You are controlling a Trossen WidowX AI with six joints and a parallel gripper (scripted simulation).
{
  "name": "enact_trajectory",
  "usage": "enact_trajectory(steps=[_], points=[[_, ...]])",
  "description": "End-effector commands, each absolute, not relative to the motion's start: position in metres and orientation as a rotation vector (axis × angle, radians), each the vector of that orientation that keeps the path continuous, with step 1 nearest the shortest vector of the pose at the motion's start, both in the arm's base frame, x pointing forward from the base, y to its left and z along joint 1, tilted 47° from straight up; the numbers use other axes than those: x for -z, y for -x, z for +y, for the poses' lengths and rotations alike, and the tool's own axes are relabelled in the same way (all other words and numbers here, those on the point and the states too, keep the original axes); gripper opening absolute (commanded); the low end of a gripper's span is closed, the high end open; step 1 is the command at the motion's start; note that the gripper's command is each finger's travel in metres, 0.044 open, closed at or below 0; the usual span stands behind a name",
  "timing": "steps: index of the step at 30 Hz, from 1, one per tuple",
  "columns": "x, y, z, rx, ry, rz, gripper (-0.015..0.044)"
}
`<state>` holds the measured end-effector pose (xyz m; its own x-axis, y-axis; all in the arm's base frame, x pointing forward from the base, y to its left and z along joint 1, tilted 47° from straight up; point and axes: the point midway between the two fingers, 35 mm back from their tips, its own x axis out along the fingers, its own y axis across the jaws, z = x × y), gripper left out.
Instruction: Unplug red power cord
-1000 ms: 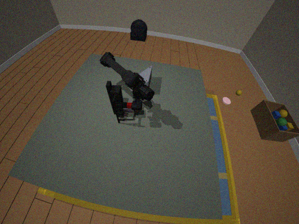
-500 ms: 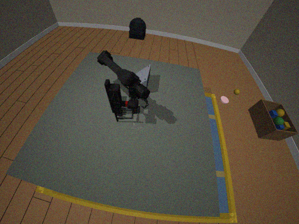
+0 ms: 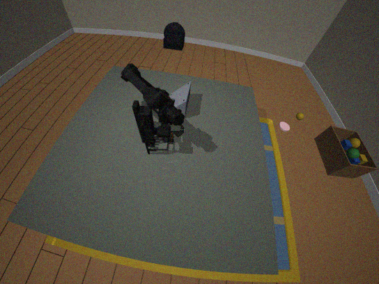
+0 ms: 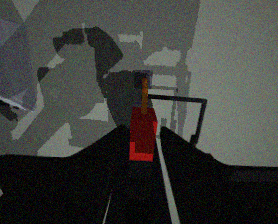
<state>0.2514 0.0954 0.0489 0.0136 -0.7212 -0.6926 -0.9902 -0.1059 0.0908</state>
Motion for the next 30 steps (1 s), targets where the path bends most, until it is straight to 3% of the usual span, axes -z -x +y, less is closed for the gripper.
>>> enact_trajectory(steps=[1, 12, 16, 24, 30], points=[[-0.051, -0.252, 0.094, -0.848, 1.880, 1.742, 0.0160], [-0.044, -0.252, 0.085, -0.848, 1.880, 1.743, 0.0160], [-0.044, -0.251, 0.087, -0.849, 1.874, 1.748, 0.0055], [-0.044, -0.251, 0.087, -0.849, 1.874, 1.748, 0.0002], [-0.041, -0.251, 0.091, -0.850, 1.874, 1.747, 0.0000]])
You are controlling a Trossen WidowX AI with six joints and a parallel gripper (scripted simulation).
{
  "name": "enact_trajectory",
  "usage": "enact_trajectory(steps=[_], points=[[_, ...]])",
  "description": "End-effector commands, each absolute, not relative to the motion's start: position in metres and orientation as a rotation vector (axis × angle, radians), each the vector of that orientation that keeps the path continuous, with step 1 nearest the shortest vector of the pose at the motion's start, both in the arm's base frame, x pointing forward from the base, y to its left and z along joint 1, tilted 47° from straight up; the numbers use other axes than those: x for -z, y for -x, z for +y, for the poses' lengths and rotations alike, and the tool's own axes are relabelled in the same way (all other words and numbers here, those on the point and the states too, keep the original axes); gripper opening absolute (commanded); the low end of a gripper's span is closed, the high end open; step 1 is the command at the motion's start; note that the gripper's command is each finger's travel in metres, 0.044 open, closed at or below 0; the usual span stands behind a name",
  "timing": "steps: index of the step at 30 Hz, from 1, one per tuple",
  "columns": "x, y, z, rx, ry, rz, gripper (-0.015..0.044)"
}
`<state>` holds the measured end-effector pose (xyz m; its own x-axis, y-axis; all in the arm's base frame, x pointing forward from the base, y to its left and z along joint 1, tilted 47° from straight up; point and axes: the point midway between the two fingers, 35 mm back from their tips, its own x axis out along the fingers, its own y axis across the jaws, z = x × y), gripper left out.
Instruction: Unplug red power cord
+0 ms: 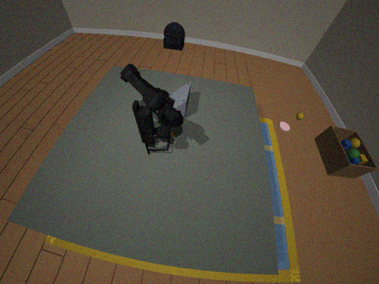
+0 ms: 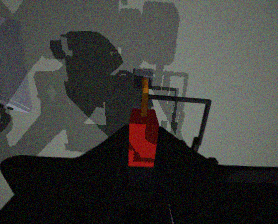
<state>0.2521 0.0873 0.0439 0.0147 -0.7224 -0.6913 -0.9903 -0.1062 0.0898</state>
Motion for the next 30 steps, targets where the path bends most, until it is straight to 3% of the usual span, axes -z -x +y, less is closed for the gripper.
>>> enact_trajectory(steps=[1, 29, 30], points=[[-0.039, -0.251, 0.093, -0.850, 1.874, 1.746, 0.0000], [-0.010, -0.244, 0.127, -0.852, 1.875, 1.740, 0.0000], [-0.016, -0.247, 0.119, -0.847, 1.866, 1.741, 0.0026]])
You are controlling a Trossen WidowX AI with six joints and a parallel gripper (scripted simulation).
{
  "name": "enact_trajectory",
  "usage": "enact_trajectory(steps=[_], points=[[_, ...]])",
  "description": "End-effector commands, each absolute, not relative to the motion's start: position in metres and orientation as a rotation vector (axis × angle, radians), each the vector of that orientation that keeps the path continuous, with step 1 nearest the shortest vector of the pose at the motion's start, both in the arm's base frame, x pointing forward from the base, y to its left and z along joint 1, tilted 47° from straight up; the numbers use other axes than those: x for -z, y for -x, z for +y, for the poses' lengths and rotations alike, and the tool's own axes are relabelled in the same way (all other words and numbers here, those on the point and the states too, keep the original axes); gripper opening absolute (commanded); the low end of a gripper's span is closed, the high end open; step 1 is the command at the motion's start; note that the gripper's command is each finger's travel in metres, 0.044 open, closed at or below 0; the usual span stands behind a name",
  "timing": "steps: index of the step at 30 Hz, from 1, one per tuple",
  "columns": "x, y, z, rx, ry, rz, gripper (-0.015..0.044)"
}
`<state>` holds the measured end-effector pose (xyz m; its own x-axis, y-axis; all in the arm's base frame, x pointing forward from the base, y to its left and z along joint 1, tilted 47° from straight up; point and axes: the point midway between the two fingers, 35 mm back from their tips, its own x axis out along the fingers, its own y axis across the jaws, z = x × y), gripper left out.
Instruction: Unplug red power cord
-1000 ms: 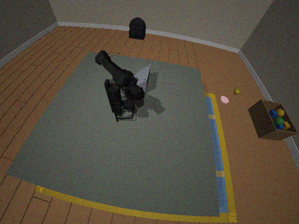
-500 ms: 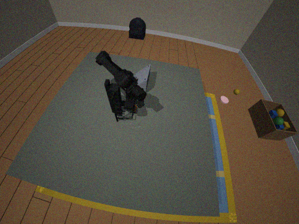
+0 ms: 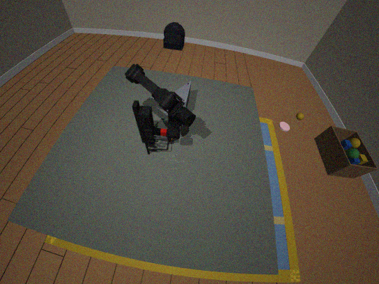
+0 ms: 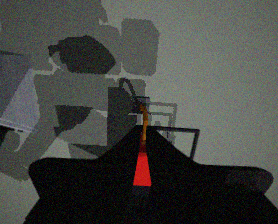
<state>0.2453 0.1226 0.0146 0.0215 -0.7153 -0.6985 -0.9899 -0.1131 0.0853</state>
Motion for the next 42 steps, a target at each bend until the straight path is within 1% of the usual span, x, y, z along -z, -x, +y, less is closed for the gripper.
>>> enact_trajectory(steps=[1, 5, 21, 42], points=[[-0.016, -0.247, 0.119, -0.847, 1.866, 1.741, 0.0053], [-0.016, -0.247, 0.119, -0.847, 1.866, 1.741, 0.0157], [-0.021, -0.246, 0.124, -0.849, 1.878, 1.740, 0.0160], [-0.044, -0.251, 0.102, -0.849, 1.879, 1.741, 0.0160]])
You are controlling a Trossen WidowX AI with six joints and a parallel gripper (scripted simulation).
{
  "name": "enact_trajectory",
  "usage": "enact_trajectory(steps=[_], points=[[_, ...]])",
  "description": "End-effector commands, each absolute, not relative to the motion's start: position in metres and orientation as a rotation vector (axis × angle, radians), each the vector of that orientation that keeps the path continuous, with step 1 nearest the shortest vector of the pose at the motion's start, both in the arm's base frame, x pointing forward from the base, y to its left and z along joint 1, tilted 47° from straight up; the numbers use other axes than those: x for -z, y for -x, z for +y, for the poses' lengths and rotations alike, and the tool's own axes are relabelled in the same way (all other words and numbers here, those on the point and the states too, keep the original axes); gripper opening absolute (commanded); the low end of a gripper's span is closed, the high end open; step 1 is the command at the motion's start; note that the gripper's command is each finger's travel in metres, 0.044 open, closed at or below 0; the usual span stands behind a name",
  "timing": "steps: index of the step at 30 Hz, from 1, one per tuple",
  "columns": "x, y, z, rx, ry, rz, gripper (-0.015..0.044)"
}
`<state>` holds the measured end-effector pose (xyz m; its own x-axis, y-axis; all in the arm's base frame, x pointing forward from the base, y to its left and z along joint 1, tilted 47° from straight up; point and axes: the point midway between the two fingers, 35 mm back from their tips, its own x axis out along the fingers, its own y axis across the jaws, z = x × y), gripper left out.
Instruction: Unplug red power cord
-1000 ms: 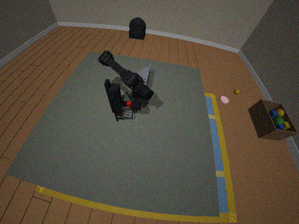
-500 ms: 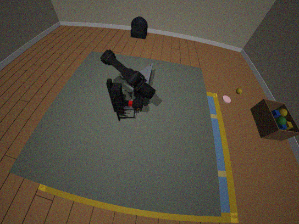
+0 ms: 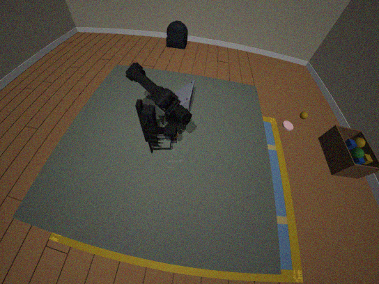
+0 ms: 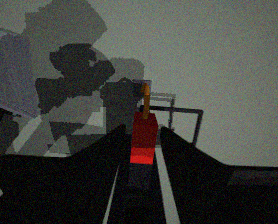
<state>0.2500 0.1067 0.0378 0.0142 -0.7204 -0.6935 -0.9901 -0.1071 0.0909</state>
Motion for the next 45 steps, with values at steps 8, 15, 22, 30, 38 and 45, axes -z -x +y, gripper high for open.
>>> enact_trajectory(steps=[8, 15, 22, 30, 38, 45], points=[[-0.050, -0.251, 0.096, -0.848, 1.880, 1.742, 0.0160], [-0.047, -0.252, 0.093, -0.848, 1.880, 1.742, 0.0160], [-0.042, -0.252, 0.087, -0.848, 1.880, 1.742, 0.0160], [-0.042, -0.251, 0.089, -0.849, 1.874, 1.748, 0.0067], [-0.040, -0.251, 0.091, -0.850, 1.874, 1.747, 0.0000], [-0.033, -0.251, 0.099, -0.850, 1.874, 1.745, 0.0000]])
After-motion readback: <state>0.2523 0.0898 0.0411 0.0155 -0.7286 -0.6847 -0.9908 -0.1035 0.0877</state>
